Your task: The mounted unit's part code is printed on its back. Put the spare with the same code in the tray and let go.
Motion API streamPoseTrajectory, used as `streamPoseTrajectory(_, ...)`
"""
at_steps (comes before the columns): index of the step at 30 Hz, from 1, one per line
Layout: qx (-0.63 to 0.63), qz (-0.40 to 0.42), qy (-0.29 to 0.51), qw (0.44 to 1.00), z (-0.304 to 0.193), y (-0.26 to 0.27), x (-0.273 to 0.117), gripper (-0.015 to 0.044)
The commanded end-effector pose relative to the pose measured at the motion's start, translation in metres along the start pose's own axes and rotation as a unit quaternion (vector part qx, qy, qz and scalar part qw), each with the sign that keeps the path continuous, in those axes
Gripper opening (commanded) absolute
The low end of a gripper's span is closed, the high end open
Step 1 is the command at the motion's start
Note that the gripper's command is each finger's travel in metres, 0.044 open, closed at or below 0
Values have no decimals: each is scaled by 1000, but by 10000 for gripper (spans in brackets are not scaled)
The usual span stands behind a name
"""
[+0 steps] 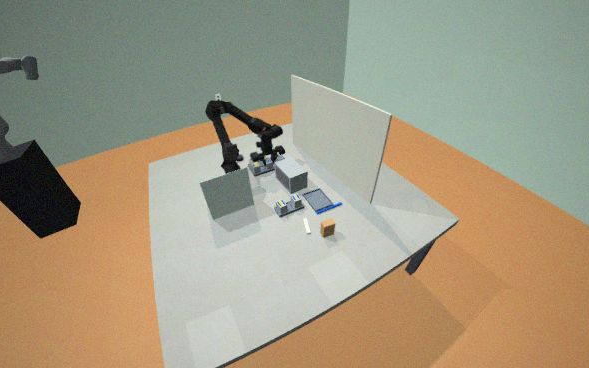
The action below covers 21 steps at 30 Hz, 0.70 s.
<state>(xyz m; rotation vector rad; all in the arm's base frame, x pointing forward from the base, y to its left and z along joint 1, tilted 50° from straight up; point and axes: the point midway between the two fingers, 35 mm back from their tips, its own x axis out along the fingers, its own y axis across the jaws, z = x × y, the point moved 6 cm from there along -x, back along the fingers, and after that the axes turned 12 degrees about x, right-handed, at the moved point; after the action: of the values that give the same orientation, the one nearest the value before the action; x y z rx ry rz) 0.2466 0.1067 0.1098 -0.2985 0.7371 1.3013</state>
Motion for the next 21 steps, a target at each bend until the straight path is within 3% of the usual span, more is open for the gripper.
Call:
streamPoseTrajectory(1, 0, 0, 0, 1000, 0, 0, 0, 0)
streamPoseTrajectory(8, 0, 0, 1, 1000, 0, -1, -3, 0)
streamPoseTrajectory(21, 2, -1, 6, 1000, 0, -2, -66, 0)
